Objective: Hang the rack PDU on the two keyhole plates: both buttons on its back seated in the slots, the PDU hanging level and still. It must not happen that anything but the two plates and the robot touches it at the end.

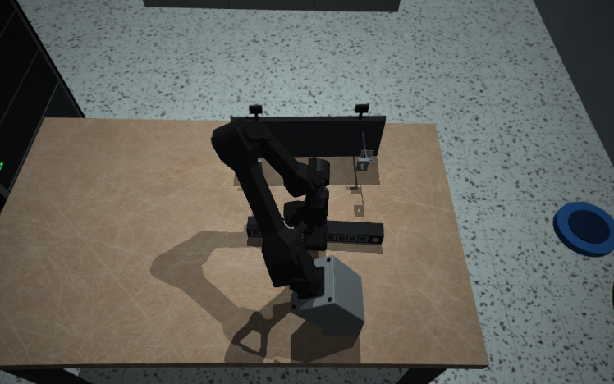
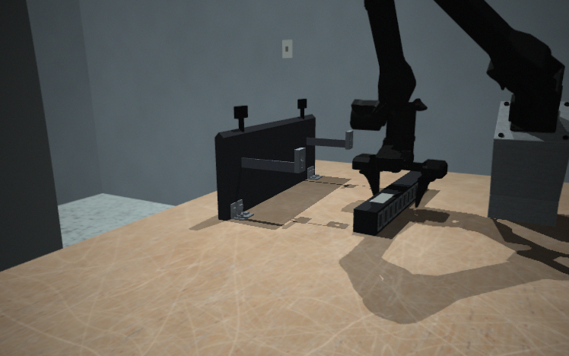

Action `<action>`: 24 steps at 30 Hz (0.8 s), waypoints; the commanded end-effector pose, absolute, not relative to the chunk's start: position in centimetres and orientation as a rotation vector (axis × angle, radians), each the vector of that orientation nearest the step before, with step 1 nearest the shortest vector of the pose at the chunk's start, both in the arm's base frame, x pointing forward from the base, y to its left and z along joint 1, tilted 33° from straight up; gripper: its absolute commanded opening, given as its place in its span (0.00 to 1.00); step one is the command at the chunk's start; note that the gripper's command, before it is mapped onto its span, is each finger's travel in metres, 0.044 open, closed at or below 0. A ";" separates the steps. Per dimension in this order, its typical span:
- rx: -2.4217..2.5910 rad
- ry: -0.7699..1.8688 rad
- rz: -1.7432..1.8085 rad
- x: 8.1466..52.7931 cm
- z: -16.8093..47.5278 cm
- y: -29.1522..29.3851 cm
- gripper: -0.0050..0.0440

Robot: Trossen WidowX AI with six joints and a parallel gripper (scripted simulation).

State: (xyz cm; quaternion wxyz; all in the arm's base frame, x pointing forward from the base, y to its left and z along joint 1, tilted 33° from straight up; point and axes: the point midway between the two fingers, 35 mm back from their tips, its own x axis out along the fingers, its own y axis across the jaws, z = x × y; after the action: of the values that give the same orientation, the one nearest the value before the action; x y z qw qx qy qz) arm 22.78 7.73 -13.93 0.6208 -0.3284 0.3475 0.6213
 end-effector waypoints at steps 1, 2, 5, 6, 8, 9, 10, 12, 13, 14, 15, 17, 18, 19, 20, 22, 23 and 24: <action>-0.760 0.789 1.421 23.1 -13.8 7.8 0.80; -0.760 0.789 1.421 23.1 -13.8 7.8 0.76; -0.760 0.789 1.421 23.1 -13.8 7.8 0.66; -0.760 0.789 1.421 23.1 -13.8 7.8 0.66; -0.760 0.789 1.421 23.1 -13.8 7.8 0.63; -0.760 0.789 1.421 23.1 -13.8 7.8 0.62; -0.760 0.789 1.421 23.1 -13.8 7.8 0.60; -0.760 0.789 1.421 23.1 -13.8 7.8 0.59; -0.760 0.789 1.421 23.1 -13.8 7.8 0.59; -0.760 0.789 1.421 23.1 -13.8 7.8 0.58; -0.760 0.789 1.421 23.1 -13.8 7.8 0.56; -0.760 0.789 1.421 23.1 -13.8 7.8 0.53; -0.760 0.789 1.421 23.1 -13.8 7.8 0.52; -0.760 0.789 1.421 23.1 -13.8 7.8 0.51; -0.760 0.789 1.421 23.1 -13.8 7.8 0.49; -0.760 0.789 1.421 23.1 -13.8 7.8 0.47; -0.760 0.789 1.421 23.1 -13.8 7.8 0.45; -0.760 0.789 1.421 23.1 -13.8 7.8 0.44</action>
State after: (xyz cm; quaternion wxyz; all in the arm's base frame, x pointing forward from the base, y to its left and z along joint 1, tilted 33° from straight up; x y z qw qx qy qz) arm 22.75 7.72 -13.94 0.6211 -0.3281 0.3479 0.6209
